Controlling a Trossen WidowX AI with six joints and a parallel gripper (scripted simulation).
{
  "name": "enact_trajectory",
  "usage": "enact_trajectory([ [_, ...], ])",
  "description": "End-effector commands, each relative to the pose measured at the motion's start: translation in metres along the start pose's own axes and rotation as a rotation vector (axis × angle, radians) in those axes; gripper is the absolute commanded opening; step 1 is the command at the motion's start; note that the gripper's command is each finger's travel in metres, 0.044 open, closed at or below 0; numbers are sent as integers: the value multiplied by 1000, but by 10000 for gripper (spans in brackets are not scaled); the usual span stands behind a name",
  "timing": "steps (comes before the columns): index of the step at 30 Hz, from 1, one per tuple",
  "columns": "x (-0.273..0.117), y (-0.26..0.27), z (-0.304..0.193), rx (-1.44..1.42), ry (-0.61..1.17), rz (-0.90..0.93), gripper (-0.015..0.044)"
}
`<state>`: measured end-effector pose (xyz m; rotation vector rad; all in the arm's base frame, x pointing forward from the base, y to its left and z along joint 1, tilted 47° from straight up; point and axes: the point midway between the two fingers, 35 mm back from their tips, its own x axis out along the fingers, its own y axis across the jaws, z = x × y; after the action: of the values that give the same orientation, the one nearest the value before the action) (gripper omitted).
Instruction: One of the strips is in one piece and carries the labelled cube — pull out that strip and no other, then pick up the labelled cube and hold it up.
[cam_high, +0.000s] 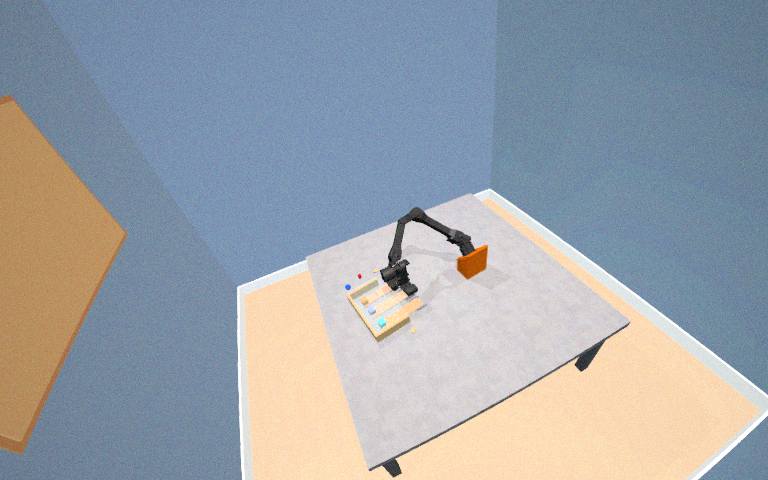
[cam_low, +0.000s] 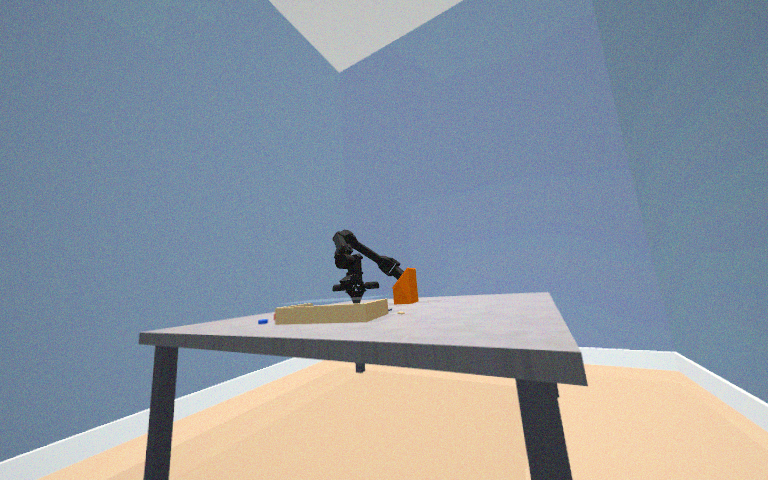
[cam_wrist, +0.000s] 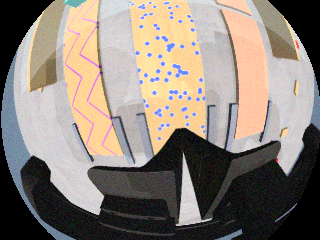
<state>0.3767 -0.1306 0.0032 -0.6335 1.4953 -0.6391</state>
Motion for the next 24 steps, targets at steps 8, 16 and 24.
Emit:
enact_trajectory([
  [8, 11, 1, -4, -9, 6, 0, 0],
  [16, 11, 1, -4, -9, 6, 0, 0],
  [24, 11, 1, -4, -9, 6, 0, 0],
])
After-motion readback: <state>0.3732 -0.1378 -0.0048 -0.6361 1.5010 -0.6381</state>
